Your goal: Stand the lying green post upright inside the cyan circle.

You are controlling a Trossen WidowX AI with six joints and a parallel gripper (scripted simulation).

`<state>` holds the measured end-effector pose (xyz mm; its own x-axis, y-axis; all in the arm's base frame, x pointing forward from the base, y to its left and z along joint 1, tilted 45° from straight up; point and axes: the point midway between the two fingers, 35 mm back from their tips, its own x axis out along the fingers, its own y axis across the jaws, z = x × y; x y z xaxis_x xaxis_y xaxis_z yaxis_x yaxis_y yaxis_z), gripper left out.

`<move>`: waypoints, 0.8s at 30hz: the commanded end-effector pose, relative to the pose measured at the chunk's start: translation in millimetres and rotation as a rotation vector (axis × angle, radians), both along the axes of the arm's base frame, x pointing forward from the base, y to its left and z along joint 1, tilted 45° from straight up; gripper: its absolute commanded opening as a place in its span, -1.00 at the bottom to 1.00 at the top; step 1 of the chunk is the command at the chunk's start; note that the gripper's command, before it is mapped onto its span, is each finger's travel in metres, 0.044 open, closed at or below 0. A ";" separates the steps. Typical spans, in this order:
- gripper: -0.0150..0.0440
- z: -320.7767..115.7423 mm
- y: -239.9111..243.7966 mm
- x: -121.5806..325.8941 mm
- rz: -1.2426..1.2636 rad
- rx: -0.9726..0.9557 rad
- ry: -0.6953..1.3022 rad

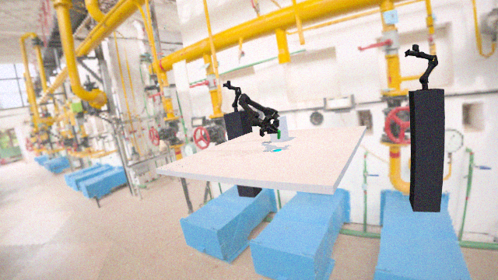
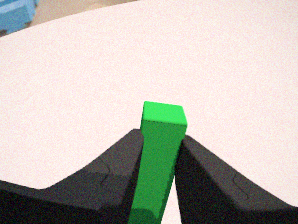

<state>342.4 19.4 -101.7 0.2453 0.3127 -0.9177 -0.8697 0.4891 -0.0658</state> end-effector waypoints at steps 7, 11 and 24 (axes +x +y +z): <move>-0.42 5.6 0.0 -2.7 0.027 0.048 -0.058; -0.42 8.1 -0.5 -3.1 0.036 0.064 -0.084; -0.42 17.2 -2.3 -4.7 0.067 0.114 -0.169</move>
